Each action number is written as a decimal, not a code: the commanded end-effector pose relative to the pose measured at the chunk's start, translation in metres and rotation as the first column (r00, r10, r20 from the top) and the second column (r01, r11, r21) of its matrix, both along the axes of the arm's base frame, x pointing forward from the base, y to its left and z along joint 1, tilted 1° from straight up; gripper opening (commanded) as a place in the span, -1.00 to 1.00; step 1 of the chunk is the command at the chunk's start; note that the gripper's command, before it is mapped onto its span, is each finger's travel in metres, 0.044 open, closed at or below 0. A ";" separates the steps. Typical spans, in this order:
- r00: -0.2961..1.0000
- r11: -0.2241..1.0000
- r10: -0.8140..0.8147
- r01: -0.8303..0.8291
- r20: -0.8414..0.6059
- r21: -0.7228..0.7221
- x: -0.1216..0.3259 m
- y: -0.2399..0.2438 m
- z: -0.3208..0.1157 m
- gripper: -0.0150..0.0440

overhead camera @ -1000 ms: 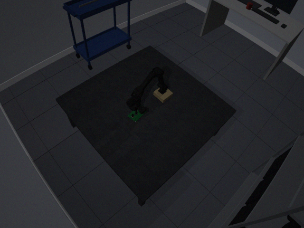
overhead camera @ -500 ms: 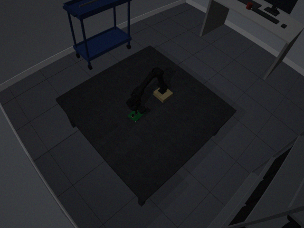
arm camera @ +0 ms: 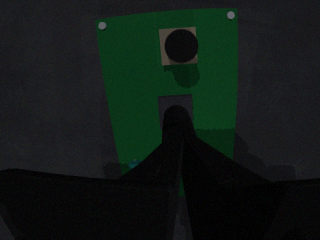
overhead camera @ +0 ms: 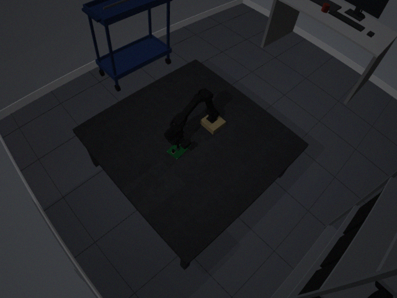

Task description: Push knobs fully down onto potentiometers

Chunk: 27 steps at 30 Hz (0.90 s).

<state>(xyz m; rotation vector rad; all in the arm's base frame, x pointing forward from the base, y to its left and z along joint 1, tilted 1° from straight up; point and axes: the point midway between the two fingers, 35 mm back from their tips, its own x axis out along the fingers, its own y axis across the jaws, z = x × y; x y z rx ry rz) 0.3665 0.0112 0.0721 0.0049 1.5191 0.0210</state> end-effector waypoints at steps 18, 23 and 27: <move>1.000 1.000 0.000 0.000 -0.010 0.000 -0.009 0.000 0.012 0.40; 1.000 1.000 0.001 -0.001 -0.012 0.001 -0.069 -0.003 0.026 0.84; 1.000 1.000 0.001 -0.001 -0.015 0.002 -0.120 -0.004 0.027 1.00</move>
